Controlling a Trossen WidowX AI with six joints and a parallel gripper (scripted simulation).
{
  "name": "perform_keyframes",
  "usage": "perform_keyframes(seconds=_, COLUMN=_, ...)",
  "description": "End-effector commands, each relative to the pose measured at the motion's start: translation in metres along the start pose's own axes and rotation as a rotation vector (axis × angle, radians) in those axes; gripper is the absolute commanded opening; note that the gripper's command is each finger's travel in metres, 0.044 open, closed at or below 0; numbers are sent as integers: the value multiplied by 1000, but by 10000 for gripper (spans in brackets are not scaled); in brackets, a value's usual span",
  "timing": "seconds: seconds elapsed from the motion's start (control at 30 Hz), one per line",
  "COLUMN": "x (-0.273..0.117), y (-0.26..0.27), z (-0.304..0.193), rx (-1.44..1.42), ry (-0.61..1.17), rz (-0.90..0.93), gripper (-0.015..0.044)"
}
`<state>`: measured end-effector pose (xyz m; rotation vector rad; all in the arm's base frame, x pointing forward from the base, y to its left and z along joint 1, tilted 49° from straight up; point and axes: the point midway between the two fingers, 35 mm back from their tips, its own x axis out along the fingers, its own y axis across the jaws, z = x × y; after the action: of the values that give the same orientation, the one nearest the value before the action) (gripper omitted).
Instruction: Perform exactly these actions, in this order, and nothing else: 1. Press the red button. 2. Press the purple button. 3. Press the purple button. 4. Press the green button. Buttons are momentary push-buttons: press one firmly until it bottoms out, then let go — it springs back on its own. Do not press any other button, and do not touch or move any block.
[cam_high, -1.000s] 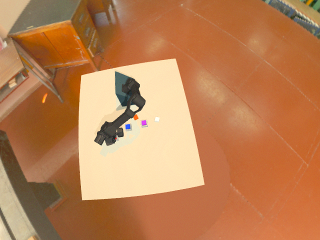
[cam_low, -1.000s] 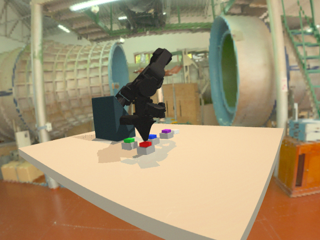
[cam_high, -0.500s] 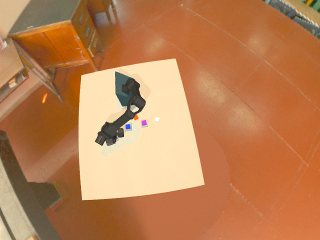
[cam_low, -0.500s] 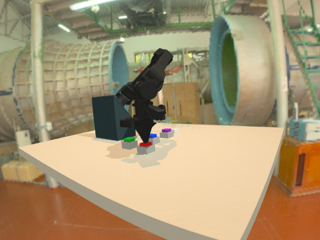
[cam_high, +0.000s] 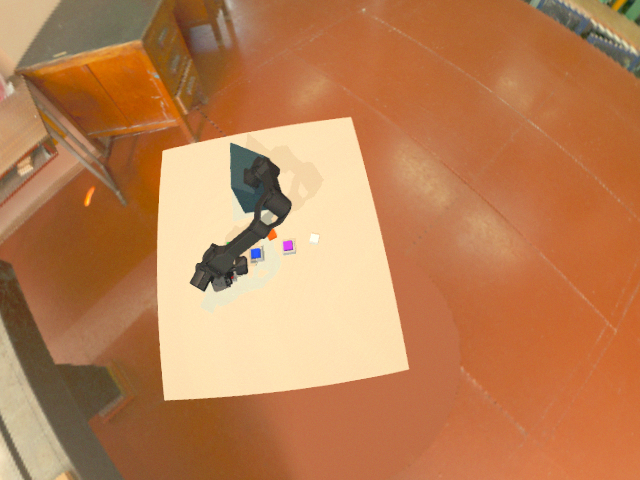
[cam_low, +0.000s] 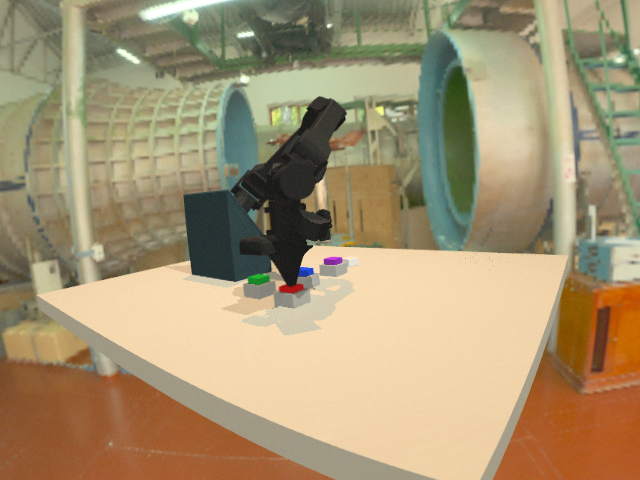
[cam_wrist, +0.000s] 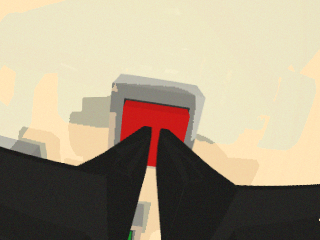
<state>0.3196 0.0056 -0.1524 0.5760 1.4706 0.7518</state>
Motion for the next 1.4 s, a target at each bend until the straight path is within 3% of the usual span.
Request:
perform_keyframes(seconds=0.0, x=2, y=1, z=-2, rx=5, ry=7, rz=4, gripper=20)
perform_keyframes(seconds=0.4, x=2, y=1, z=-2, rx=5, ry=7, rz=4, gripper=20)
perform_keyframes(seconds=0.53, x=-28, y=0, z=-1, rx=4, ry=6, rz=2, gripper=20)
perform_keyframes(seconds=0.7, x=-34, y=0, z=-1, rx=5, ry=7, rz=1, gripper=20)
perform_keyframes(seconds=0.83, x=-89, y=0, z=-1, rx=5, ry=7, rz=-1, gripper=20)
perform_keyframes(seconds=1.0, x=-93, y=2, z=-1, rx=5, ry=7, rz=-2, gripper=20)
perform_keyframes(seconds=1.37, x=-104, y=144, z=-17, rx=13, ry=6, rz=-11, gripper=20)
